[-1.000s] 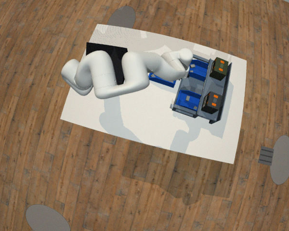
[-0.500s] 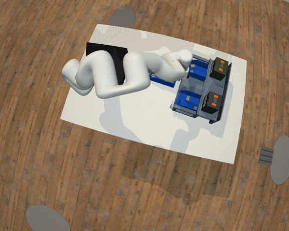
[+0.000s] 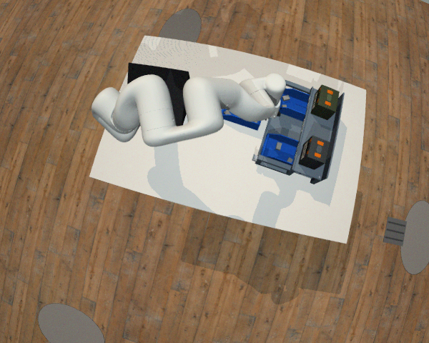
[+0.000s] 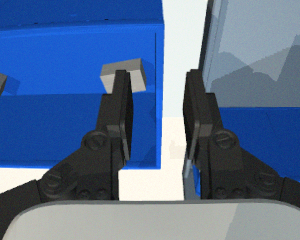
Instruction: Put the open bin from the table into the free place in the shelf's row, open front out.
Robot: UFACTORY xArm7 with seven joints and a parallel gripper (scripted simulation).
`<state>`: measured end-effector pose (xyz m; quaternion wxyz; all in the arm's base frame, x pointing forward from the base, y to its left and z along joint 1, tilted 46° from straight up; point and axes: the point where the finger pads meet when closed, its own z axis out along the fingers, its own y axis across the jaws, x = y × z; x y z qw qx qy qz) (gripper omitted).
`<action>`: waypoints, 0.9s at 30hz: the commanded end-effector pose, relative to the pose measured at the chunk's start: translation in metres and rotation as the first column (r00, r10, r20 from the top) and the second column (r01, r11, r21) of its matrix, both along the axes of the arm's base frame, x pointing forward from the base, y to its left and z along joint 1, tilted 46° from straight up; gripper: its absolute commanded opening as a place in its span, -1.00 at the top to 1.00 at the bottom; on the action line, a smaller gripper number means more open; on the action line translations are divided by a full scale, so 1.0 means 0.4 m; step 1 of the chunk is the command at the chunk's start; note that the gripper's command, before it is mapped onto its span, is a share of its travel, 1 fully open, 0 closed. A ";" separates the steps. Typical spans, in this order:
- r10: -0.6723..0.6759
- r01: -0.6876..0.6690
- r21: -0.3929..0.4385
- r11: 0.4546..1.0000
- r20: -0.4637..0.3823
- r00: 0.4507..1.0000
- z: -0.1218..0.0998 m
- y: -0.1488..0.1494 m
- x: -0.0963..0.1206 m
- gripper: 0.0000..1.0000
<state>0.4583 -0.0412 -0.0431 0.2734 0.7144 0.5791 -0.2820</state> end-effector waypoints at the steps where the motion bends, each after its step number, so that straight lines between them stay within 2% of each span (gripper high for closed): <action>1: 0.003 -0.003 0.002 1.000 0.003 1.000 0.001 0.005 0.004 0.35; 5: 0.003 -0.003 0.002 1.000 0.003 1.000 0.001 0.005 0.004 0.35; 6: 0.003 -0.003 0.003 1.000 0.003 1.000 0.001 0.005 0.004 1.00; 27: 0.003 -0.003 0.003 1.000 0.003 1.000 0.001 0.005 0.004 1.00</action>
